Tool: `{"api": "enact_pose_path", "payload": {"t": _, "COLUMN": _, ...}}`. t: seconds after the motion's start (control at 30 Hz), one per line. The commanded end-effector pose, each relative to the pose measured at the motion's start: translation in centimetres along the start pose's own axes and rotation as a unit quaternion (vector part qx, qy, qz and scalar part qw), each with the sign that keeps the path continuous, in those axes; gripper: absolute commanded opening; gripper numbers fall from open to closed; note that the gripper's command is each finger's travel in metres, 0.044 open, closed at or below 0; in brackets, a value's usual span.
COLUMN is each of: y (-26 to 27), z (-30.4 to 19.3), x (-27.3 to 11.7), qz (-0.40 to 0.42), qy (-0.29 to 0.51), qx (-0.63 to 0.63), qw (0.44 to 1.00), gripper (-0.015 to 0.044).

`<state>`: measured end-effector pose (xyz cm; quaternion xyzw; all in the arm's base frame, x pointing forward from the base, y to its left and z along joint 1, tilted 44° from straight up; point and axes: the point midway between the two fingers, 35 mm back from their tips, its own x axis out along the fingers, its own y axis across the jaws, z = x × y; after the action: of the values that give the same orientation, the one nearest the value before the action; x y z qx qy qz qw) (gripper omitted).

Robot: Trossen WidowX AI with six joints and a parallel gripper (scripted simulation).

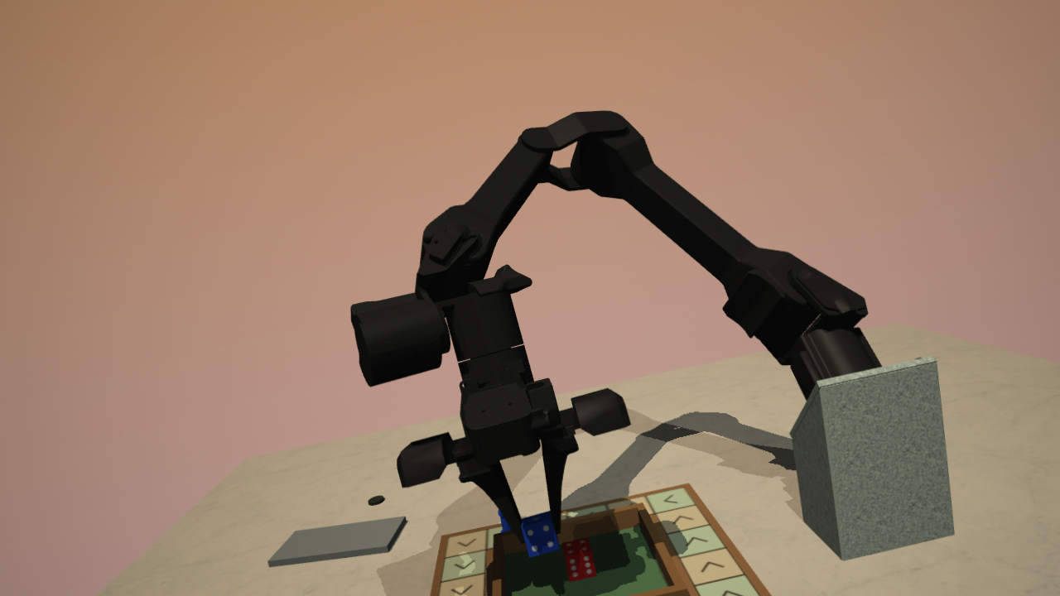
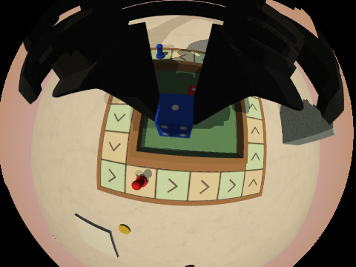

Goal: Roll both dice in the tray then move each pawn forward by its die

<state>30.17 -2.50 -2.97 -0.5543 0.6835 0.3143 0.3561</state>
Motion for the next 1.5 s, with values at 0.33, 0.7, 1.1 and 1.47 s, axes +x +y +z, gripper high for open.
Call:
{"api": "enact_pose_path", "payload": {"t": 0.33, "y": 0.5, "z": 0.2, "x": 0.8, "qz": 0.008, "qy": -0.230, "qx": -0.011, "qw": 0.973, "gripper": 0.0000}}
{"api": "enact_pose_path", "payload": {"t": 0.7, "y": 0.2, "z": -0.3, "x": -0.2, "qz": -0.029, "qy": -0.329, "qx": -0.017, "qw": 0.944, "gripper": 0.0000}}
{"api": "enact_pose_path", "payload": {"t": 1.1, "y": -0.3, "z": -1.9, "x": -3.6, "qz": -0.032, "qy": -0.326, "qx": -0.018, "qw": 0.944, "gripper": 0.0000}}
{"api": "enact_pose_path", "payload": {"t": 1.47, "y": -0.3, "z": -1.9, "x": -3.6, "qz": -0.032, "qy": -0.326, "qx": -0.018, "qw": 0.944, "gripper": 0.0079}}
